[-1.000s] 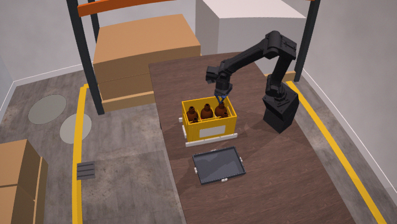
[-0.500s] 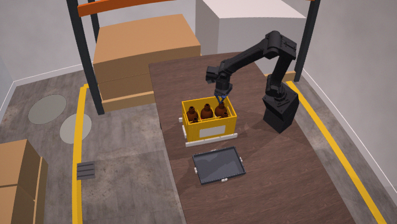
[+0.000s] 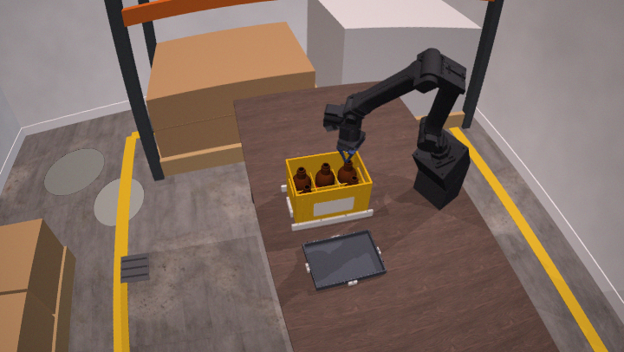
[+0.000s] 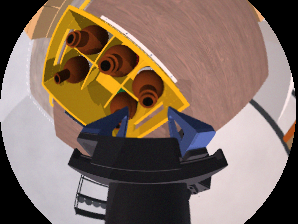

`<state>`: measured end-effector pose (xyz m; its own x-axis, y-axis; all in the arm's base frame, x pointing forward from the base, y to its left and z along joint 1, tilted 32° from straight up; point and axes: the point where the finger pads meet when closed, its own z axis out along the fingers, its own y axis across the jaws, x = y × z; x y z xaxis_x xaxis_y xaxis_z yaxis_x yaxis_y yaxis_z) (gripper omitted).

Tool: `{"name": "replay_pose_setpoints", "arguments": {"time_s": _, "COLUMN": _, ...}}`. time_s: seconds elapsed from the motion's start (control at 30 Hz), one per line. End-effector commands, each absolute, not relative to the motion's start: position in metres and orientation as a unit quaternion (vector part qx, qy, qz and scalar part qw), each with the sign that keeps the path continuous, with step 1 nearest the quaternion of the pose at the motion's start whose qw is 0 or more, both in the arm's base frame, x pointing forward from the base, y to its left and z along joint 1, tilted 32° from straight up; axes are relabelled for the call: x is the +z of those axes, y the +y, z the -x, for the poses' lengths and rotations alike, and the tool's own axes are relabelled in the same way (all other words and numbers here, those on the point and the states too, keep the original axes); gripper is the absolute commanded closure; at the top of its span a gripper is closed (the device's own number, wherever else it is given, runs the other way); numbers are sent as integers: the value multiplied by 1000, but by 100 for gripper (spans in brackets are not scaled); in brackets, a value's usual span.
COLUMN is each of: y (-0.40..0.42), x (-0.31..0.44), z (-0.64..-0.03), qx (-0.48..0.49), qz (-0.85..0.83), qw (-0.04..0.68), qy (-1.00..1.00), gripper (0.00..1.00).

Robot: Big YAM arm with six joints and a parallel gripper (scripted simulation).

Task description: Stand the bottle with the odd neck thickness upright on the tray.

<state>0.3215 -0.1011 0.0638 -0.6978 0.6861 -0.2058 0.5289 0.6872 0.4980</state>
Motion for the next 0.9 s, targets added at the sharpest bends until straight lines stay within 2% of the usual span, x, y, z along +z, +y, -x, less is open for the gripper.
{"name": "replay_pose_setpoints", "arguments": {"time_s": 0.0, "y": -113, "x": 70, "z": -334, "qx": 202, "qz": -338, "qw": 202, "qy": 897, "gripper": 39}}
{"name": "replay_pose_setpoints", "arguments": {"time_s": 0.87, "y": -113, "x": 69, "z": -333, "qx": 202, "qz": -339, "qw": 199, "qy": 897, "gripper": 39}}
